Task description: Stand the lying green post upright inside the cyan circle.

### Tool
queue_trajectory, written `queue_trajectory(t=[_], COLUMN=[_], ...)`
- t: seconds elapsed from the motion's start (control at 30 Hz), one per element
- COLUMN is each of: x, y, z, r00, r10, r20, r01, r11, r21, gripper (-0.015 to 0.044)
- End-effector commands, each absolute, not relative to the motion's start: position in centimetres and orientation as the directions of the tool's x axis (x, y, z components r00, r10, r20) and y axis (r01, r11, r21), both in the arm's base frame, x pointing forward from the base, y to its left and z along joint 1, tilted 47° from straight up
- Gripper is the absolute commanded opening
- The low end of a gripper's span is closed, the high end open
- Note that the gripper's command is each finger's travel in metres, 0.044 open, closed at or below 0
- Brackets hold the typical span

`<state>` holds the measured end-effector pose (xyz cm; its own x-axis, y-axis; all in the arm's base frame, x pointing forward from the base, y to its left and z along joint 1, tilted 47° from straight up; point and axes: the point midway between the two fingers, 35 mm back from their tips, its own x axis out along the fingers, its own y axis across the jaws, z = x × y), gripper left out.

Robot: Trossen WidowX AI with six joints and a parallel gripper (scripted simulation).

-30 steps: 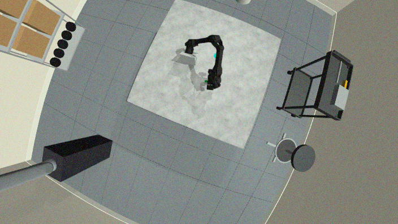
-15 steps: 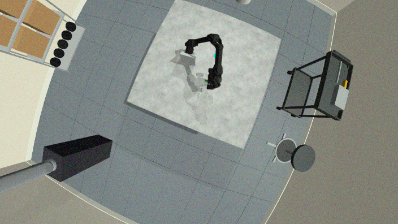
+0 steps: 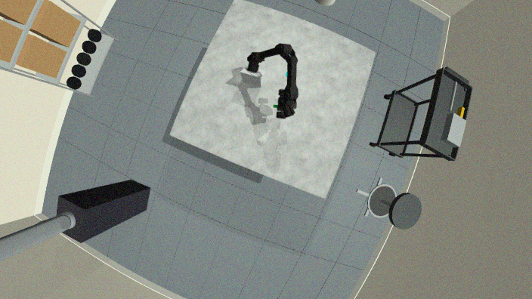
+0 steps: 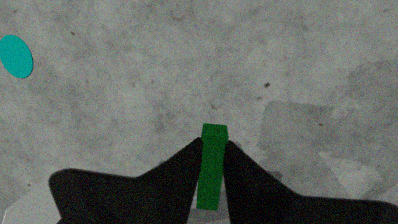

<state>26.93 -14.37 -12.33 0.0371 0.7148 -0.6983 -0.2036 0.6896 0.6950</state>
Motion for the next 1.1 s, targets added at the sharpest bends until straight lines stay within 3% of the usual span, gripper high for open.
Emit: queue_trajectory(t=[0.0,1.07], x=[27.0,28.7], y=[-15.2,-12.8], z=[-11.6,-4.8], r00=[0.039,0.035], r10=[0.707,0.7], r20=[-0.706,-0.713], r01=[-0.212,-0.058], r11=[0.696,0.714], r21=[0.686,0.698], gripper=[0.0023,0.0023])
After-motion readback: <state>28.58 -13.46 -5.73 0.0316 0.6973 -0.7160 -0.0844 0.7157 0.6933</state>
